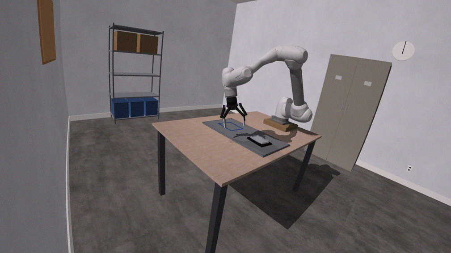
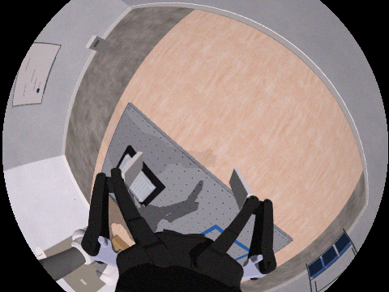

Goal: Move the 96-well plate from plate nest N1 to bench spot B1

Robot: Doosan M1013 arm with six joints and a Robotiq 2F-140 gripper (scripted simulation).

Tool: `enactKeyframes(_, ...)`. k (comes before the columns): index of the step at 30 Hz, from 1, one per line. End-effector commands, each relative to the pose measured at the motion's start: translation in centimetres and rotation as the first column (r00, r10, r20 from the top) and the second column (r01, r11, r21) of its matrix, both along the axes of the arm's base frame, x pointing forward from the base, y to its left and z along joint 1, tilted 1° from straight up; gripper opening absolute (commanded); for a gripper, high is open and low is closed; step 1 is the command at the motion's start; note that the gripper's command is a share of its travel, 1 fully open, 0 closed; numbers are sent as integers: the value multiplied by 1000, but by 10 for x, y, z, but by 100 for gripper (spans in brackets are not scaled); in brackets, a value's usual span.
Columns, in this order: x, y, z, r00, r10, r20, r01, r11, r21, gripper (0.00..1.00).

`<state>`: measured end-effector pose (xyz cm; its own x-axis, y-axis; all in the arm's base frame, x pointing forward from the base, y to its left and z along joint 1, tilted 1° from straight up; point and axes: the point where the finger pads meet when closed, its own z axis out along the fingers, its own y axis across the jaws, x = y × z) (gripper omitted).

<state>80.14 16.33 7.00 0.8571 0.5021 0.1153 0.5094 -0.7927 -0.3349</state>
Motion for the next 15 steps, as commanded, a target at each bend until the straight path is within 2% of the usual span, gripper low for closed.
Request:
enactKeyframes(1,-8,6,-1,1000,29,10,-29,1000,-11,100)
enactKeyframes(7,-34,22,-4,982,184,44,-181,981,-65,100)
enactKeyframes(11,-48,31,-6,981,187,45,-184,981,-66,100)
enactKeyframes(15,-65,40,-7,949,309,65,-301,947,-109,100)
